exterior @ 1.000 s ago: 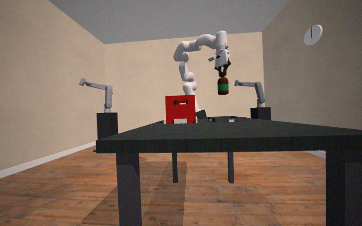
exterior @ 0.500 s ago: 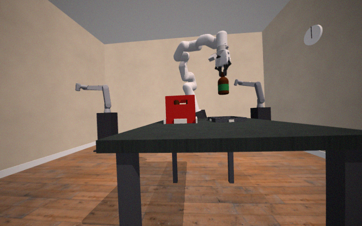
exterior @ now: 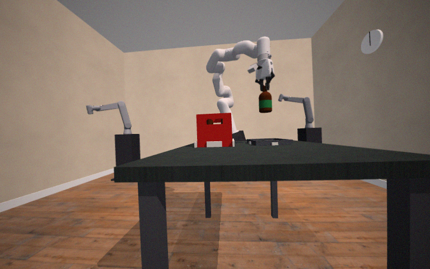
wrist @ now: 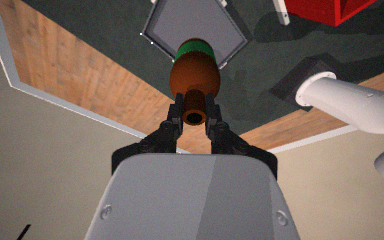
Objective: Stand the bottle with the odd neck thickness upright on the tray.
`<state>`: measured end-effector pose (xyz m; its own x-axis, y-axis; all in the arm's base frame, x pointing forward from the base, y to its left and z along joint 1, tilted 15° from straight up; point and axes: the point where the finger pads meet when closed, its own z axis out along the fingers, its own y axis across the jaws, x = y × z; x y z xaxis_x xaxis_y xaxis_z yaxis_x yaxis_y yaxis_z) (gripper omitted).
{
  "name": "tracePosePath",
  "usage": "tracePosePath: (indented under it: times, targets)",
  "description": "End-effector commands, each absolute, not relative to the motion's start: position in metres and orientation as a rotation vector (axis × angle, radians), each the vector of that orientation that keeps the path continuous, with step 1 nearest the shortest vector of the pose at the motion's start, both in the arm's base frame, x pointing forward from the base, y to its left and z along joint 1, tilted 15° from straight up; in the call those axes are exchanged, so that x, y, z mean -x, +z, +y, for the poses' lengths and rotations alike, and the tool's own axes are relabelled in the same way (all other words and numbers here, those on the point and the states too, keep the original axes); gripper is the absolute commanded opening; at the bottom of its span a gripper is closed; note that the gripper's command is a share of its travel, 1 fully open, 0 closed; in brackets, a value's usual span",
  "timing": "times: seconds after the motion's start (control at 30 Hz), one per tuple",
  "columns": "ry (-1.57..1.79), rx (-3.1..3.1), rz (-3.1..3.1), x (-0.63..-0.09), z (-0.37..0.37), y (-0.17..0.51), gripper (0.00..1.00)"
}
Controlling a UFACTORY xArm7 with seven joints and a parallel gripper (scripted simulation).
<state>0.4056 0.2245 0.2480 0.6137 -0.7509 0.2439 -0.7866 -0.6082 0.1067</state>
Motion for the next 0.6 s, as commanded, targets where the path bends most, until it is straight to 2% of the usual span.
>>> tracePosePath:
  times: [0.0, 0.57]
  targets:
    - [0.262, -2.639, -1.272, -0.4061, 0.2256, 0.2499, 0.00]
    - [0.262, -2.639, -1.272, -0.4062, 0.2253, 0.2484, 0.00]
